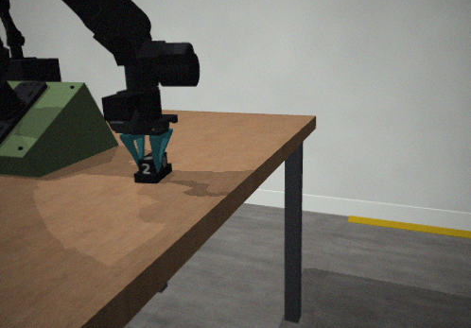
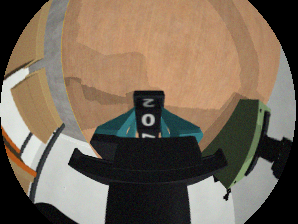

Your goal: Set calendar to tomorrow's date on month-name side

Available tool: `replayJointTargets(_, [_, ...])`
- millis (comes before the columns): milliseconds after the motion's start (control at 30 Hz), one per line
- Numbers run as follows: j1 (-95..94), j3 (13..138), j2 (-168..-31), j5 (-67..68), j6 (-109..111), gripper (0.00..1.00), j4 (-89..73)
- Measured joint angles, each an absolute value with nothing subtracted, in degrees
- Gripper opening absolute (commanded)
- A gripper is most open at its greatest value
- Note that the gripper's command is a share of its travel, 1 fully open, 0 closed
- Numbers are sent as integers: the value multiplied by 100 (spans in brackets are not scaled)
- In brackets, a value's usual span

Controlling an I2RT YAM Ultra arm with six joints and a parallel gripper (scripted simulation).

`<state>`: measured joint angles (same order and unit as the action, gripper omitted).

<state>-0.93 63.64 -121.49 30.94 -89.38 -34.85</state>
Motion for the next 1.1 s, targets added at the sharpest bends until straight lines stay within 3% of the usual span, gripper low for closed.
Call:
replayJointTargets(900, [-93,6364,-12149,3094,-8938,27,-3485])
replayJointTargets(1100, [-93,6364,-12149,3094,-8938,35,-3485])
